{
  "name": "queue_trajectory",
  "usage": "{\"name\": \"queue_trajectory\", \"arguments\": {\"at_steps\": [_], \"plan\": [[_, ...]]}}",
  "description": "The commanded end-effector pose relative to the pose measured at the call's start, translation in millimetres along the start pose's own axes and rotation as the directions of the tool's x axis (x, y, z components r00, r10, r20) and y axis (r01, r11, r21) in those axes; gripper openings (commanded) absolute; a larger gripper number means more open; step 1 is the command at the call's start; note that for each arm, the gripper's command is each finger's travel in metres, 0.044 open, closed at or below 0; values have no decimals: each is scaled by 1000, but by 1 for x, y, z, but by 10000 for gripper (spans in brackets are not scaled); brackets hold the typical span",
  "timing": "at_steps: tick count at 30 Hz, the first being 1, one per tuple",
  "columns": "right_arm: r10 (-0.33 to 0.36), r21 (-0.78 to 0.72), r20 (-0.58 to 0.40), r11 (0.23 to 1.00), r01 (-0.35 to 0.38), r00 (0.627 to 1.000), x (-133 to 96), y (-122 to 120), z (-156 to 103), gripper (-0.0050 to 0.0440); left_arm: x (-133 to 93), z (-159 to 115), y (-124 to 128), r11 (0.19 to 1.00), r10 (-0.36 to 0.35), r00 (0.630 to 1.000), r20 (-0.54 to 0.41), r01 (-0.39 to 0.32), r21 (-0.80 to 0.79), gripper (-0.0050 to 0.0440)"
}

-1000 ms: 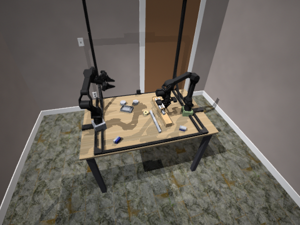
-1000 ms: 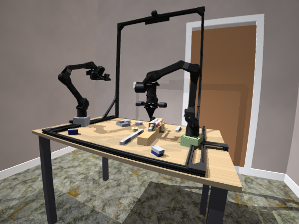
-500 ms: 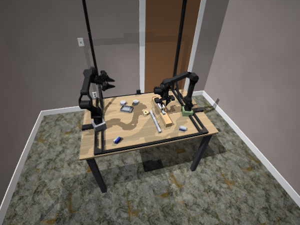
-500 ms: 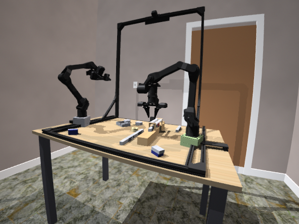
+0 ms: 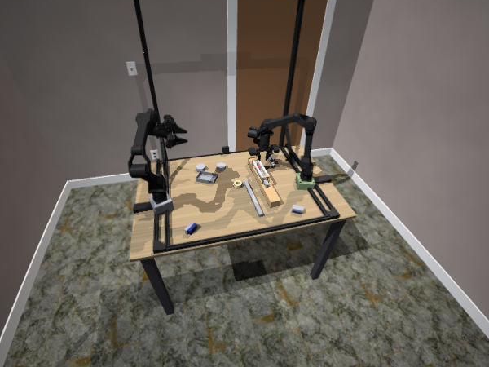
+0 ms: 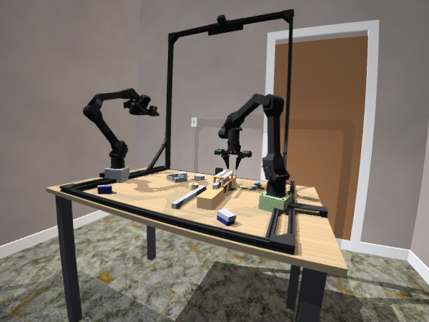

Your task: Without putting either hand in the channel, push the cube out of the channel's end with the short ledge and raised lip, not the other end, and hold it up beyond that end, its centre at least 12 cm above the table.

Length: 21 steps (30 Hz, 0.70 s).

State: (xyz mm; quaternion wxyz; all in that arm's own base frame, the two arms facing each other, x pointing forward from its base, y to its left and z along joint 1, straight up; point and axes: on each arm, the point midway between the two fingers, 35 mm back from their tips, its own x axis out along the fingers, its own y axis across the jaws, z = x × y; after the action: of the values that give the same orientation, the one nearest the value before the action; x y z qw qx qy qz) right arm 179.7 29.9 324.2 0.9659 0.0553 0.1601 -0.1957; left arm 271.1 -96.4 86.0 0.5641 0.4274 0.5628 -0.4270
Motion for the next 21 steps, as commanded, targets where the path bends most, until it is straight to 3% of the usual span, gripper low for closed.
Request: {"name": "queue_trajectory", "arguments": {"at_steps": [1,6,8,15,21], "plan": [[-2,3,2,1000,2,1000,0,0,0,400,8,52,-30,1000,2,1000,5,-2,10,200],[-2,3,2,1000,2,1000,0,0,0,400,18,92,-69,1000,-1,1000,2,1,9,200],[-2,3,2,1000,2,1000,0,0,0,400,18,92,-69,1000,-1,1000,2,1,9,200],[-2,3,2,1000,2,1000,0,0,0,400,25,117,-105,1000,-1,1000,-1,1,8,200],[-2,3,2,1000,2,1000,0,0,0,400,26,120,-110,1000,-2,1000,-1,2,8,200]]}}
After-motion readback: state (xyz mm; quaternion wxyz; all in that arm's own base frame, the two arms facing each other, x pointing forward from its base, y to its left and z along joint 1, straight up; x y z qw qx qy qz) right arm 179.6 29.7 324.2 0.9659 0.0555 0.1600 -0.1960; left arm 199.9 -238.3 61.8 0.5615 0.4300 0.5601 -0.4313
